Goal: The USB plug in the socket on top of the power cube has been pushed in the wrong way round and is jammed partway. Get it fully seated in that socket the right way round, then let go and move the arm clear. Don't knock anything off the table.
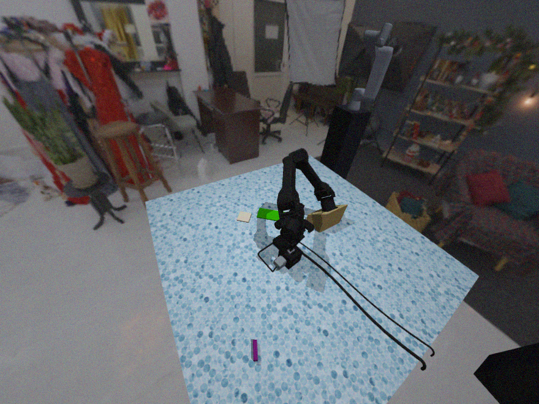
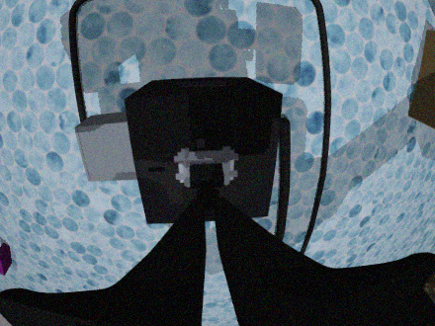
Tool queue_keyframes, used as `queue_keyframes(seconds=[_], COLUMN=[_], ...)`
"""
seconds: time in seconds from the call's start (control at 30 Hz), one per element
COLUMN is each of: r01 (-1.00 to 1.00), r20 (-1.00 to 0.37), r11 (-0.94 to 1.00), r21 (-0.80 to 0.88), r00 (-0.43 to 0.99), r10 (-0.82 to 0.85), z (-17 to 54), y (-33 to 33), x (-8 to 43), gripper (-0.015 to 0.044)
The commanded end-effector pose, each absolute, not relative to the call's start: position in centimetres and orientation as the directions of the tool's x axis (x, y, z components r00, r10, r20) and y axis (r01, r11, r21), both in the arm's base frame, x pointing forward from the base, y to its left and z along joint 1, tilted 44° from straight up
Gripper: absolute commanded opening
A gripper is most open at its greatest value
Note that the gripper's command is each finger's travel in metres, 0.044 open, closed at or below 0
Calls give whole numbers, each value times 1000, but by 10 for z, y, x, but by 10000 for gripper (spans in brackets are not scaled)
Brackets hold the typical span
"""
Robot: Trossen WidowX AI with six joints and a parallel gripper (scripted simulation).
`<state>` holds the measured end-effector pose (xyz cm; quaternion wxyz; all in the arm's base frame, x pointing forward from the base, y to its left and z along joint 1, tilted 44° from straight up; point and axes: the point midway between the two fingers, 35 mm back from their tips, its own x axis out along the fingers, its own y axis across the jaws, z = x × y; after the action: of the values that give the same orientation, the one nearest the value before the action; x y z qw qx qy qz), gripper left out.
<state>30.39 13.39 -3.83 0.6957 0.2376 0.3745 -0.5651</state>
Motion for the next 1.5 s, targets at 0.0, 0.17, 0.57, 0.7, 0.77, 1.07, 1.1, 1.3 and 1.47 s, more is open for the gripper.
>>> queue_keyframes(seconds=[0.0, 0.17, 0.57, 0.7, 0.77, 1.07, 1.1, 1.3, 1.47], r01=[964, 964, 964, 964, 964, 964, 964, 964, 964], r20=[-787, -787, -787, -787, -787, -787, -787, -790, -790], r11=[250, 250, 250, 250, 250, 250, 250, 250, 250], r21=[-94, -94, -94, -94, -94, -94, -94, -91, -91], r00=[82, 82, 82, 82, 82, 82, 82, 83, 83], r10=[-612, -612, -612, -612, -612, -612, -612, -607, -607], z=[-40, -40, -40, -40, -40, -40, -40, -39, -39], y=[132, 131, 131, 131, 131, 131, 131, 134, 134], x=[304, 304, 304, 304, 304, 304, 304, 304, 304], gripper=[0, 0, 0, 0, 0, 0, 0, 95, 95])
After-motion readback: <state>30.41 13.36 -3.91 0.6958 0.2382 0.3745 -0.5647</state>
